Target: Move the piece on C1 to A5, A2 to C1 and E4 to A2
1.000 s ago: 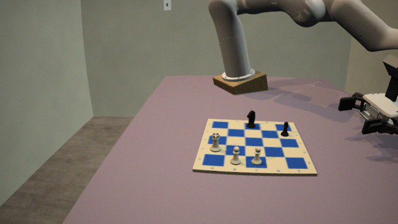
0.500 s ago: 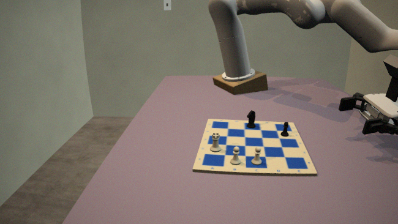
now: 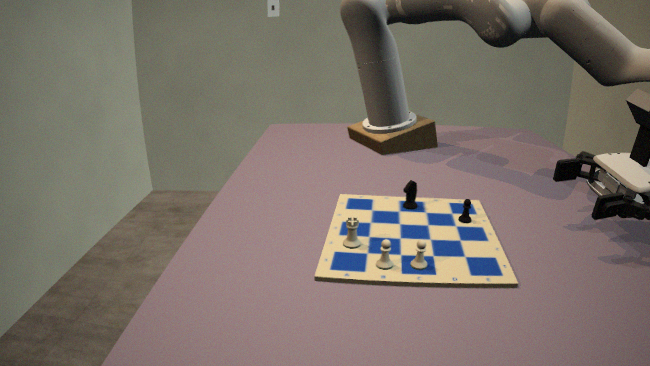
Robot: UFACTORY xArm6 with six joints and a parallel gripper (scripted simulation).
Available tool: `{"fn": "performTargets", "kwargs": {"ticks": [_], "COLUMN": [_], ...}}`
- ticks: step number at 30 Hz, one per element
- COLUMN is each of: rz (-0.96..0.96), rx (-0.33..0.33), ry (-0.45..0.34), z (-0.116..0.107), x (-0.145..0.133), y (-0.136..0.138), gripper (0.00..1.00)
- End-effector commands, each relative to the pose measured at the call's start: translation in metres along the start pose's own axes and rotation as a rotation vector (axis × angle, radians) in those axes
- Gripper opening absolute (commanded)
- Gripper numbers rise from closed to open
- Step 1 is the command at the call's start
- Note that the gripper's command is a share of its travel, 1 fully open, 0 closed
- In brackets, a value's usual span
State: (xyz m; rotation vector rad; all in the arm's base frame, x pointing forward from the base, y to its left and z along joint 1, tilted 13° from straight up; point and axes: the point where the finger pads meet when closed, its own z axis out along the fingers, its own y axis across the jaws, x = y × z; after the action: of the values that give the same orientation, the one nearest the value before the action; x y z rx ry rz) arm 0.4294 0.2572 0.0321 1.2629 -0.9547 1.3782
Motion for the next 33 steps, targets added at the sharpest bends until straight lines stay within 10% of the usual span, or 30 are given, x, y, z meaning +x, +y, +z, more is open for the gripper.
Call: {"fn": "performTargets", "kwargs": {"ticks": [1,25,33], "rz": [0.004,0.004,0.004], "rx": [0.0,0.0,0.0], "ry": [-0.003,-0.003,-0.003], "z": [-0.001,-0.001,-0.005], "x": [0.002,0.006,0.047], "y": [0.0,0.0,0.006], "gripper": [1.0,1.0,1.0]}}
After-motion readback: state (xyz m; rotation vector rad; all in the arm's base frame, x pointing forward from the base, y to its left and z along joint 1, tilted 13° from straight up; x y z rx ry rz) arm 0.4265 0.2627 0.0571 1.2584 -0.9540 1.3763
